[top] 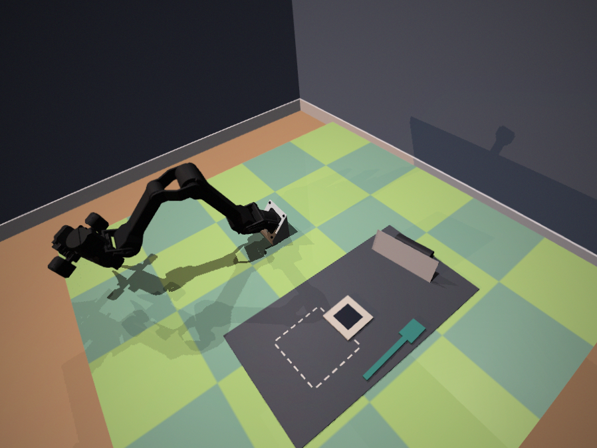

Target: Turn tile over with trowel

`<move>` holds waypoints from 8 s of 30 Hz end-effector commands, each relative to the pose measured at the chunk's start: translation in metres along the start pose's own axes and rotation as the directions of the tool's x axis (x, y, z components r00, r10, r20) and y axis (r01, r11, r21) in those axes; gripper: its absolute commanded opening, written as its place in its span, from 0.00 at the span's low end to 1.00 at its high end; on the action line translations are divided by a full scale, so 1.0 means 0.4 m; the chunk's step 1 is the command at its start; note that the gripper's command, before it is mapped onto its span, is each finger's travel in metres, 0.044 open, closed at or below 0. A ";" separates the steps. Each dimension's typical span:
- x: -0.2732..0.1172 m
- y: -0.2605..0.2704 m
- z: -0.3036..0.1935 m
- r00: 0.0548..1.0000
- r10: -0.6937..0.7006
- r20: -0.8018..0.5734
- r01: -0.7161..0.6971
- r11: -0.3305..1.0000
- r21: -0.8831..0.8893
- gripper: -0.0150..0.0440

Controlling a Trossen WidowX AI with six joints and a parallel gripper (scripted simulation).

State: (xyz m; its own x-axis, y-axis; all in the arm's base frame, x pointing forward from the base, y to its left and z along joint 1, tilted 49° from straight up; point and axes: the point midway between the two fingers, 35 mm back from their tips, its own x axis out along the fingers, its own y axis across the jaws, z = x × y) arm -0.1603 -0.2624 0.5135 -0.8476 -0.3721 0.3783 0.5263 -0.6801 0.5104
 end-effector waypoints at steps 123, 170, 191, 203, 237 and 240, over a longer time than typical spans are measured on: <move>-1.996 -0.024 -0.261 -0.530 0.200 -0.824 -0.340 -0.940 -0.009 0.42; -2.027 -1.028 -0.313 -0.067 0.136 -0.988 0.906 -0.406 -0.117 0.42; -1.997 -1.079 -0.336 -0.046 0.185 -0.982 0.940 -0.325 -0.105 0.42; -1.988 -1.084 -0.384 -0.037 0.189 -0.981 0.943 -0.317 -0.097 0.42; -1.978 -1.052 -0.428 -0.035 0.191 -0.981 0.944 -0.315 -0.095 0.42; -1.978 -1.052 -0.428 -0.035 0.191 -0.981 0.944 -0.315 -0.095 0.42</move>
State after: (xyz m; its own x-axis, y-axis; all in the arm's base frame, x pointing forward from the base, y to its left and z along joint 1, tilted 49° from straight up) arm 0.2762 0.2131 -0.1324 0.0660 -0.7320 -0.6781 -0.9729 -0.1982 0.1193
